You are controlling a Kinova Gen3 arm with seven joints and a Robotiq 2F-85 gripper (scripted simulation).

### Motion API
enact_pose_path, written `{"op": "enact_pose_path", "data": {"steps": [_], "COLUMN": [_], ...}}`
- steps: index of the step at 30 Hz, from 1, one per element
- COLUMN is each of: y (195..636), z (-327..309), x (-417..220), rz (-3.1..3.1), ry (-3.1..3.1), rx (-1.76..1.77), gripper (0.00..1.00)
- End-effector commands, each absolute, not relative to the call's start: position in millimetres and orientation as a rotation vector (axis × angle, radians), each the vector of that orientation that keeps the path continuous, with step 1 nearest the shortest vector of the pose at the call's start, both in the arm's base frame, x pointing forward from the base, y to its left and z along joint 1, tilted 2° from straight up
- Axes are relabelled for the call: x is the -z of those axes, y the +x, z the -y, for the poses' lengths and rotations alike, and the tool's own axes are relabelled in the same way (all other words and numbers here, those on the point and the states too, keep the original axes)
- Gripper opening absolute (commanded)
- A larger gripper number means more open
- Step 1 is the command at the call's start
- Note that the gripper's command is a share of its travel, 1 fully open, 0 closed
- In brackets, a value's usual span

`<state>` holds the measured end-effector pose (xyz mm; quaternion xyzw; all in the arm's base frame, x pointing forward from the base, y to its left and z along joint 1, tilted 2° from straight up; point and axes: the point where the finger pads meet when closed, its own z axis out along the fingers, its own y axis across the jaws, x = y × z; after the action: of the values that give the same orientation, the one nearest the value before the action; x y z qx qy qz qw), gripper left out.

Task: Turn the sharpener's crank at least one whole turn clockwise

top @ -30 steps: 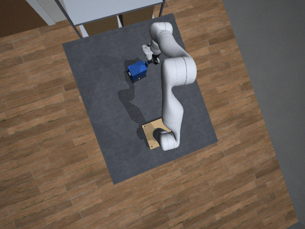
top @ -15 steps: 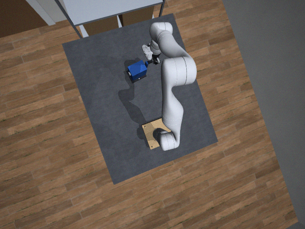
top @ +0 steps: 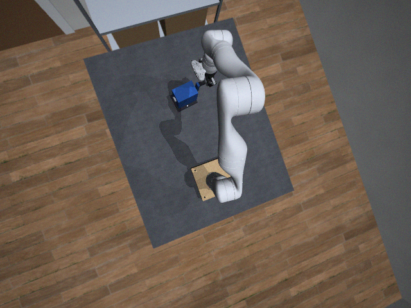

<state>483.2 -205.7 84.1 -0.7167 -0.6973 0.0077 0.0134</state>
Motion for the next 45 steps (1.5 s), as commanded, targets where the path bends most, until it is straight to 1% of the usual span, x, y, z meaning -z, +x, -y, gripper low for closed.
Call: {"op": "enact_pose_path", "data": {"steps": [1, 18, 45], "y": [483.7, 483.6, 482.9], "z": [205.9, 205.9, 205.7], "x": [-85.1, -81.0, -52.6], "rz": [2.173, 2.173, 2.173], "ry": [-2.234, -2.234, -2.234], "rx": [-0.023, -0.023, -0.023], "gripper": [0.53, 0.53, 0.53]}}
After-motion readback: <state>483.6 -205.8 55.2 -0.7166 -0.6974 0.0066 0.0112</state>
